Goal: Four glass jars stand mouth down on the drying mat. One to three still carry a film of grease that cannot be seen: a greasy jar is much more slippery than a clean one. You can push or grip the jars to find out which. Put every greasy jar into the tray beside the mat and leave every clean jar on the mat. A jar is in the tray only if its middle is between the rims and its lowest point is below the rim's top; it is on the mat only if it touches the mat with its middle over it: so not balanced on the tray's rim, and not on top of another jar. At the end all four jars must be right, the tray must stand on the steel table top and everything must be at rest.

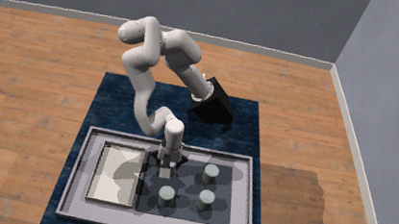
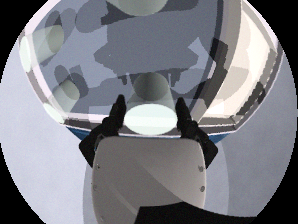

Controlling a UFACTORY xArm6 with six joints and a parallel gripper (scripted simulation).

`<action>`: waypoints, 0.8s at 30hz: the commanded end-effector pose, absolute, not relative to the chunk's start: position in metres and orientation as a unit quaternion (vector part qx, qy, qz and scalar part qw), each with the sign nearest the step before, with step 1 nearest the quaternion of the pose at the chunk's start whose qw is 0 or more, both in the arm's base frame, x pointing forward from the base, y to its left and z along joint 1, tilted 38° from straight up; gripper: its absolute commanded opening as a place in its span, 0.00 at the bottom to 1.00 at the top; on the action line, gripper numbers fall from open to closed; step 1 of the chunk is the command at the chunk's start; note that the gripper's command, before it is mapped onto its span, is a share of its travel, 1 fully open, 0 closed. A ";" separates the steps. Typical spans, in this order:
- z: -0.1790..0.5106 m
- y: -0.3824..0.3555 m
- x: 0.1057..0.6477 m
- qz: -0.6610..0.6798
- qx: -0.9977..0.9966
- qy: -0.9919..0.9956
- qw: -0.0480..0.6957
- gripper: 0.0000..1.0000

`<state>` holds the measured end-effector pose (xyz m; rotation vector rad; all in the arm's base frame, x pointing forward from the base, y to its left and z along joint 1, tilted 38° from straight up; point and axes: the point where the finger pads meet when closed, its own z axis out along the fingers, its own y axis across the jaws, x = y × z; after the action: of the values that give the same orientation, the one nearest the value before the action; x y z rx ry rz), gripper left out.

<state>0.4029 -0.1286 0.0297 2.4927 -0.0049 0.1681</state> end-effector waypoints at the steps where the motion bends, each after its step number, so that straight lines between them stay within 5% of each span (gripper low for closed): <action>1: 0.030 -0.128 0.404 0.065 0.947 -0.002 0.316 0.91; 24: 0.030 -0.128 0.404 0.065 0.947 -0.002 0.316 0.84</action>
<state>0.4028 -0.1287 0.0297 2.4927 -0.0049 0.1680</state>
